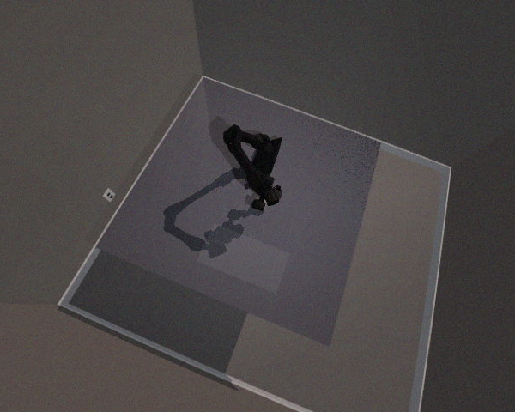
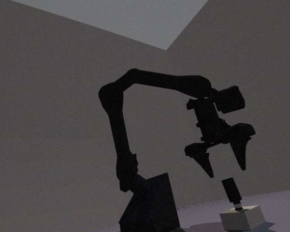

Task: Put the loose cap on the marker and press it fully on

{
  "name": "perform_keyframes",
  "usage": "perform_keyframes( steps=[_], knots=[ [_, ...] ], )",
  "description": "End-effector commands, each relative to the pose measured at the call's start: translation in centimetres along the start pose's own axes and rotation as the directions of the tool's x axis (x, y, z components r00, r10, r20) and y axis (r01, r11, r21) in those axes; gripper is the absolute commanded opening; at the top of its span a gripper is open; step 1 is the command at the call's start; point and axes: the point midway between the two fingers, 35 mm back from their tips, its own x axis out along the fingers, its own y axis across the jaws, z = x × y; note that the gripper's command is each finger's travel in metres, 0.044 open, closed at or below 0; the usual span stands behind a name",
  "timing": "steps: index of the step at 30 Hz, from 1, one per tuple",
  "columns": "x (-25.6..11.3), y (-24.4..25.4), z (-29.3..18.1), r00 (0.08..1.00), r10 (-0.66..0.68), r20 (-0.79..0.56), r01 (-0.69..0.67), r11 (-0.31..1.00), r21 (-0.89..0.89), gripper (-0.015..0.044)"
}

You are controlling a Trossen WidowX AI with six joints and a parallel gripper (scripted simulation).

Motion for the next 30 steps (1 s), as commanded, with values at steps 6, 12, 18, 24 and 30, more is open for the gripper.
perform_keyframes(
  steps=[6,12,18,24,30],
  knots=[
    [-2.9,0.1,-0.2,1.0,-0.009,0.007,0.008,0.997,0.076,0.0387],
    [-2.5,0.2,-0.2,1.0,-0.01,0.006,0.004,0.788,0.616,0.023],
    [-2.1,0.4,-0.2,1.0,-0.011,0.005,-0.002,0.299,0.954,0.0073],
    [-1.9,0.4,-0.2,1.0,-0.012,0.005,-0.005,-0.048,0.999,0.0],
    [-1.9,0.4,-0.2,1.0,-0.012,0.005,-0.005,-0.048,0.999,0.0]
  ],
)
